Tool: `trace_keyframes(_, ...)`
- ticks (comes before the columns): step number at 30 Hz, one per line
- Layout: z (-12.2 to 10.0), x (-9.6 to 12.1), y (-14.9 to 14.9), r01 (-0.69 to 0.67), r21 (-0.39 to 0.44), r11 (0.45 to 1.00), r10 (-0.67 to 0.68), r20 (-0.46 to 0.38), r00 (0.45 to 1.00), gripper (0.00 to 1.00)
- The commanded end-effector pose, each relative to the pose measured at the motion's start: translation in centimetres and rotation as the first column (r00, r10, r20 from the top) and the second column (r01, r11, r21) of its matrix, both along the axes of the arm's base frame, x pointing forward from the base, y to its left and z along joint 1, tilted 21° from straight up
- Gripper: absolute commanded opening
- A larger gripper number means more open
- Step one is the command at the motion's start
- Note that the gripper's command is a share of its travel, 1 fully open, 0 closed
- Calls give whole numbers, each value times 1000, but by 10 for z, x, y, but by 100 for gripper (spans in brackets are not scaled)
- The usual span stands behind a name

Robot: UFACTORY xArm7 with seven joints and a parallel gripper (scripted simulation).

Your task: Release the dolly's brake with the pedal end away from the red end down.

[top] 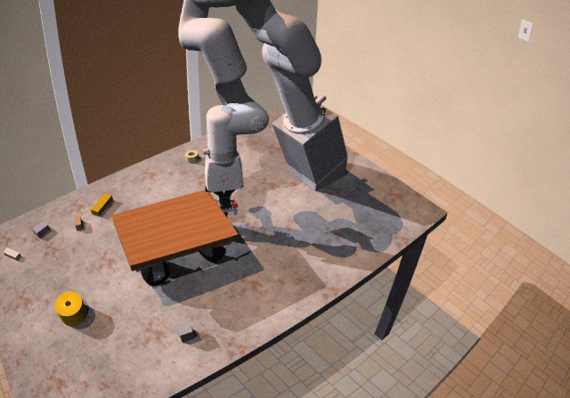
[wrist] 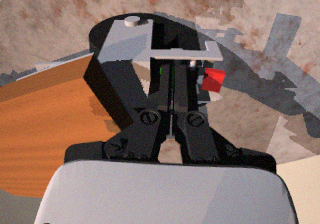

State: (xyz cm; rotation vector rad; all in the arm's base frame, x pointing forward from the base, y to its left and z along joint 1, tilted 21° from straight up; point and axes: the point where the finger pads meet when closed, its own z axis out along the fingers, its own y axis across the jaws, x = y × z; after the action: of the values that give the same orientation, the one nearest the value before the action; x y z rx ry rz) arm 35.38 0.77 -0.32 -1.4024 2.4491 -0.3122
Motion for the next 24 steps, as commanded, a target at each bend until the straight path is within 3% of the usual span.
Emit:
trace_keyframes(1, -1, -1, 0, 1, 1, 1000, -1, -4, 1000, 0)
trace_keyframes(14, 2, -2, 0, 1, 1, 1000, -1, -4, 1000, 0)
trace_keyframes(24, 39, -16, 1, 1, 1, 1000, -1, -4, 1000, 0)
